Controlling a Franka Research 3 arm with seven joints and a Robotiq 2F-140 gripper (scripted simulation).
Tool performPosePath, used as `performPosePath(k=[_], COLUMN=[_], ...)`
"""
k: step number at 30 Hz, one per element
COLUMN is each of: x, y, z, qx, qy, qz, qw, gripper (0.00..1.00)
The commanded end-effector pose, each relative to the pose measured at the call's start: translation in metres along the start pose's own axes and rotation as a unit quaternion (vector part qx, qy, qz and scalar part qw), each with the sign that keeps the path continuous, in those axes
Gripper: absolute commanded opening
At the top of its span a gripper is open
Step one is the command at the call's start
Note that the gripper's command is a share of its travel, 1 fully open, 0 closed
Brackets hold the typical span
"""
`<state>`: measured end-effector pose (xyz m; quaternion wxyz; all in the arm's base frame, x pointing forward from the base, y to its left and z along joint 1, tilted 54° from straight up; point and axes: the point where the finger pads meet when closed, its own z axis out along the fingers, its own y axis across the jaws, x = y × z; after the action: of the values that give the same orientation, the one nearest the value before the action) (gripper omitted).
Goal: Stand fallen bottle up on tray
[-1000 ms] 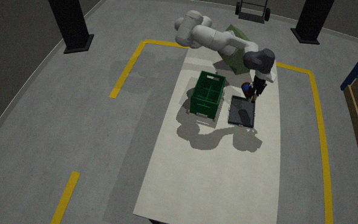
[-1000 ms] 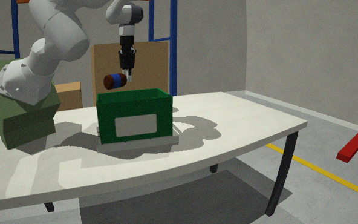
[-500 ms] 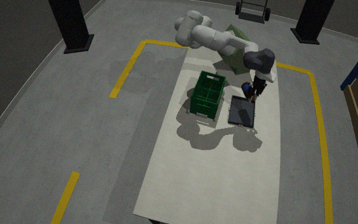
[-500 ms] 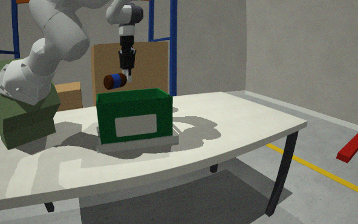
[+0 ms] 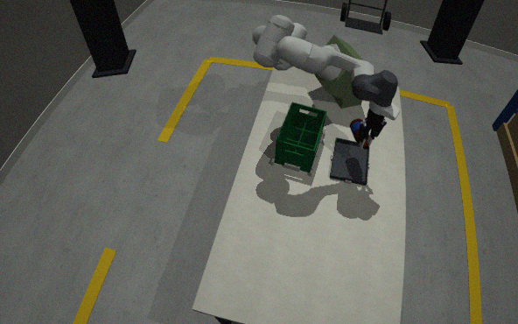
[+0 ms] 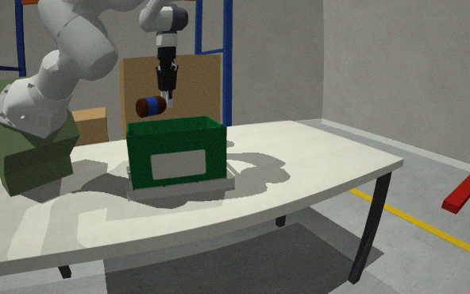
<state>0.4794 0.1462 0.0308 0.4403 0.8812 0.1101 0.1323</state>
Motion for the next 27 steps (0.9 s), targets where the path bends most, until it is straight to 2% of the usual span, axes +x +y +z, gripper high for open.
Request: performPosePath(k=[1, 9, 27], x=[0.0010, 0.0010, 0.0010], y=[-0.0015, -0.0015, -0.0015], z=[-0.0026, -0.0026, -0.0026], qx=[0.003, 0.003, 0.003], qy=[0.002, 0.002, 0.002], qz=[0.043, 0.101, 0.117], qw=[0.999, 0.995, 0.993], gripper=[0.00, 0.00, 0.00])
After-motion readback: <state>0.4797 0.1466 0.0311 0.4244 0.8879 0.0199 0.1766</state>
